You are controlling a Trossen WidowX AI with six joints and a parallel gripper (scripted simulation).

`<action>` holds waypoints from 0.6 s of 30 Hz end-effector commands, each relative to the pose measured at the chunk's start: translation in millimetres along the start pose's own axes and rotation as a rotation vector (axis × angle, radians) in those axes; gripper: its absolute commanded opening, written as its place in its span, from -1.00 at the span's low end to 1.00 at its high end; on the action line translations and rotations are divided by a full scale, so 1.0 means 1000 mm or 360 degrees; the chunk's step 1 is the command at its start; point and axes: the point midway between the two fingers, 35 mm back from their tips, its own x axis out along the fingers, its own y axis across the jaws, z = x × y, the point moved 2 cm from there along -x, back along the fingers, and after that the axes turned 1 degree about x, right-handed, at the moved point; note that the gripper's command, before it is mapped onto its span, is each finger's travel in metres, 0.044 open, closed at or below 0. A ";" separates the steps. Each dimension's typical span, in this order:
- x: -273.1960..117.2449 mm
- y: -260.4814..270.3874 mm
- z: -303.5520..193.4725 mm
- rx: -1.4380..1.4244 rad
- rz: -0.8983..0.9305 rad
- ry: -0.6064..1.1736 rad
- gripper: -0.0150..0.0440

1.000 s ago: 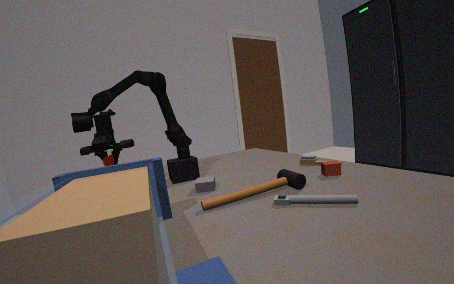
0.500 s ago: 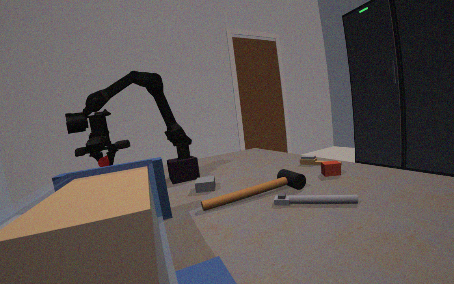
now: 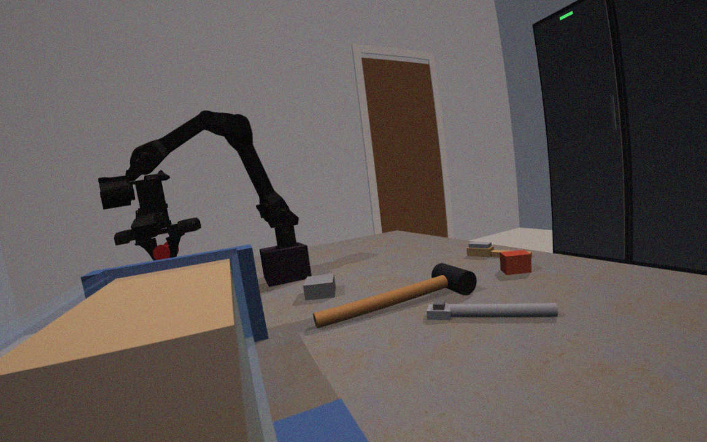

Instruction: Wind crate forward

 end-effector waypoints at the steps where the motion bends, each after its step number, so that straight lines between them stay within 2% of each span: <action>1: 0.000 -0.002 0.001 0.0001 -0.0013 -0.0009 0.31; 9: 0.000 -0.002 0.001 0.0001 -0.0013 -0.0009 1.00; 12: -0.007 -0.002 0.001 0.0001 -0.0013 -0.0008 1.00; 18: -0.062 0.000 -0.002 0.0002 -0.0014 0.0000 1.00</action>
